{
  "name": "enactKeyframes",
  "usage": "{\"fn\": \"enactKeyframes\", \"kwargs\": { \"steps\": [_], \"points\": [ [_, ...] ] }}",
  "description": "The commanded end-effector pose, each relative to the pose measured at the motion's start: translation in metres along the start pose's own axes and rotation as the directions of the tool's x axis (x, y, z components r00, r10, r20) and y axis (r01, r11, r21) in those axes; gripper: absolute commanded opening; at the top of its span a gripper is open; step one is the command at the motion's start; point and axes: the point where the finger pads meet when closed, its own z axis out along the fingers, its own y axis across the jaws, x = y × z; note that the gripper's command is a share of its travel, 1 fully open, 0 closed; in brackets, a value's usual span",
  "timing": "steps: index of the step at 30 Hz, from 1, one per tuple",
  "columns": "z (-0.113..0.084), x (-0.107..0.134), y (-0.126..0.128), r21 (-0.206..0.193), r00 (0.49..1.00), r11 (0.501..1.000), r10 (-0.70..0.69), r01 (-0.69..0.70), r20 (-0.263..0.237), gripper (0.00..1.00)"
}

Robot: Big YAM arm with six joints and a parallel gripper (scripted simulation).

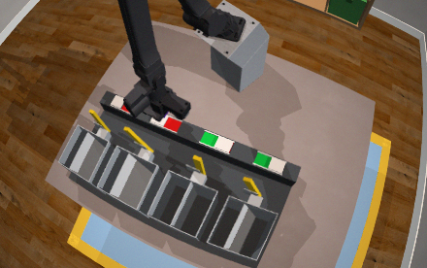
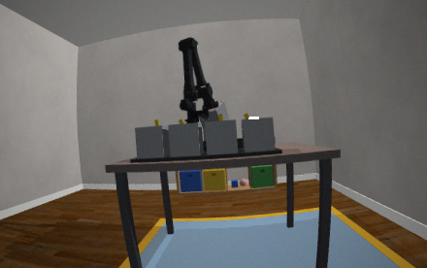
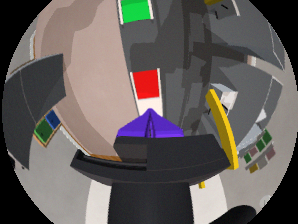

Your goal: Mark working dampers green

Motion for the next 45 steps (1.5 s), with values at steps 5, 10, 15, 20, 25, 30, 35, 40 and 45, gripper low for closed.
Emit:
{"fn": "enactKeyframes", "kwargs": {
  "steps": [5,10,15,20,25,30,35,40,45],
  "points": [
    [0.005,0.048,-0.003,-0.022,0.993,0.993,-0.120,0.120,0.011,0.00],
    [0.005,0.065,-0.005,-0.020,0.993,0.993,-0.116,0.116,0.010,0.00],
    [0.005,0.056,-0.004,-0.019,0.991,0.991,-0.133,0.134,0.022,0.00],
    [0.005,0.060,-0.003,-0.019,0.992,0.992,-0.124,0.125,0.015,0.00],
    [0.005,0.060,-0.003,-0.019,0.992,0.992,-0.122,0.122,0.015,0.00],
    [0.005,0.060,-0.003,-0.020,0.999,0.999,-0.044,0.044,0.013,0.00],
    [0.005,0.060,-0.003,-0.021,0.994,0.994,0.105,-0.105,0.010,0.00],
    [0.005,0.061,-0.003,-0.022,0.971,0.971,0.238,-0.238,0.005,0.00],
    [0.005,0.061,-0.003,-0.022,0.931,0.930,0.366,-0.366,0.002,0.00]
  ]
}}
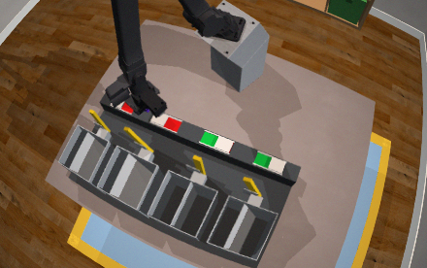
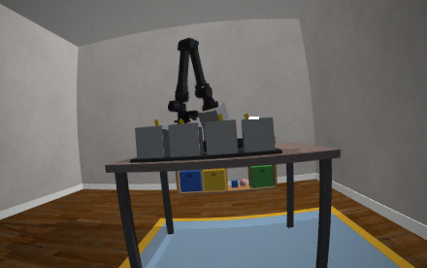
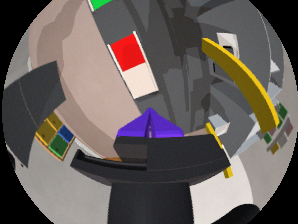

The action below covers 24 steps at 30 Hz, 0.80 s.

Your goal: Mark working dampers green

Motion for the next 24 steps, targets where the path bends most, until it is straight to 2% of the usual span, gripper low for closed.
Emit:
{"fn": "enactKeyframes", "kwargs": {
  "steps": [1,8,10,11,17,24],
  "points": [
    [0.0048,0.0001,0.0050,-0.018,0.986,0.986,0.165,-0.165,0.000,0.00],
    [0.0049,0.0005,0.0048,-0.017,0.938,0.938,0.347,-0.347,-0.003,0.00],
    [0.0049,0.0005,0.0048,-0.017,0.938,0.938,0.347,-0.347,-0.003,0.00],
    [0.0049,0.0007,0.0047,-0.017,0.912,0.912,0.410,-0.410,-0.004,0.00],
    [0.0049,0.0011,0.0045,-0.015,0.836,0.836,0.548,-0.548,-0.007,0.00],
    [0.0049,0.0015,0.0043,-0.012,0.720,0.720,0.694,-0.694,-0.010,0.00]
  ]
}}
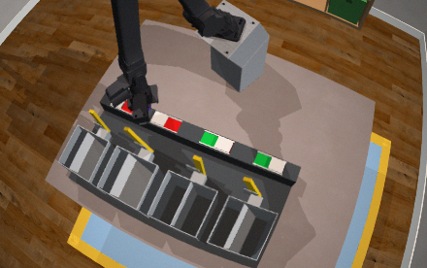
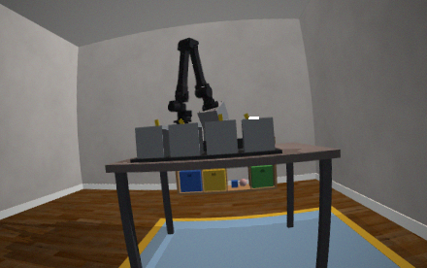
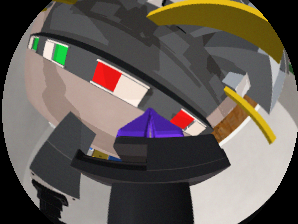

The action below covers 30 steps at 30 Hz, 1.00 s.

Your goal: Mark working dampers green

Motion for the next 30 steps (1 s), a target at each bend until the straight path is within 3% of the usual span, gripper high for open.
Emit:
{"fn": "enactKeyframes", "kwargs": {
  "steps": [1,3,18,20,21,30],
  "points": [
    [0.0047,0.0037,0.0022,-0.011,0.986,0.986,0.165,-0.165,-0.010,0.00],
    [0.0047,0.0037,0.0022,-0.011,0.986,0.986,0.165,-0.165,-0.010,0.00],
    [0.0048,0.0040,0.0013,-0.004,0.825,0.825,0.565,-0.565,-0.012,0.00],
    [0.0048,0.0040,0.0013,-0.004,0.825,0.825,0.565,-0.565,-0.012,0.00],
    [0.0048,0.0040,0.0013,-0.003,0.786,0.786,0.619,-0.619,-0.012,0.00],
    [0.0049,0.0040,0.0009,0.000,0.620,0.620,0.785,-0.785,-0.012,0.00]
  ]
}}
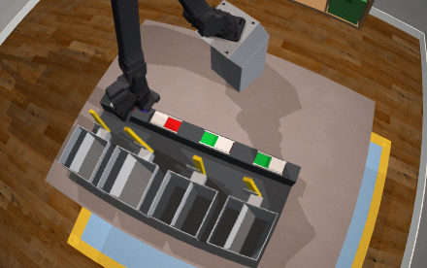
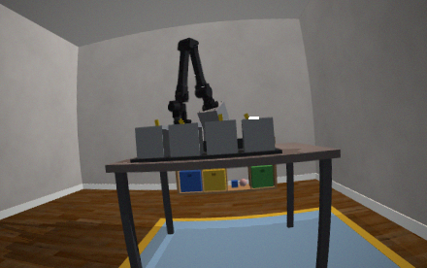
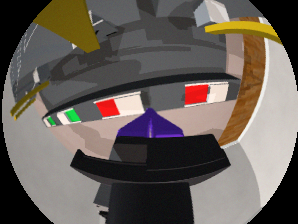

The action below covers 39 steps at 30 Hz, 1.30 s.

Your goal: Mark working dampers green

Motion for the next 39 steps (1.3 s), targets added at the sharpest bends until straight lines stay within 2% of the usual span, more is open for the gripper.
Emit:
{"fn": "enactKeyframes", "kwargs": {
  "steps": [1,5,7,8,15,22,24,25,32,39],
  "points": [
    [0.0047,0.0032,-0.0021,0.001,0.986,0.986,0.166,-0.166,-0.011,0.00],
    [0.0047,0.0030,-0.0022,0.002,0.963,0.963,0.269,-0.269,-0.010,0.00],
    [0.0047,0.0030,-0.0022,0.002,0.963,0.963,0.269,-0.269,-0.010,0.00],
    [0.0047,0.0029,-0.0021,0.002,0.943,0.943,0.332,-0.332,-0.010,0.00],
    [0.0047,0.0028,-0.0024,0.004,0.867,0.867,0.498,-0.498,-0.008,0.00],
    [0.0048,0.0026,-0.0025,0.006,0.760,0.760,0.649,-0.649,-0.007,0.00],
    [0.0048,0.0026,-0.0025,0.006,0.760,0.760,0.649,-0.649,-0.007,0.00],
    [0.0048,0.0025,-0.0024,0.006,0.715,0.715,0.699,-0.699,-0.006,0.00],
    [0.0048,0.0024,-0.0027,0.007,0.576,0.576,0.818,-0.818,-0.005,0.00],
    [0.0049,0.0022,-0.0029,0.007,0.415,0.415,0.910,-0.910,-0.003,0.00]
  ]
}}
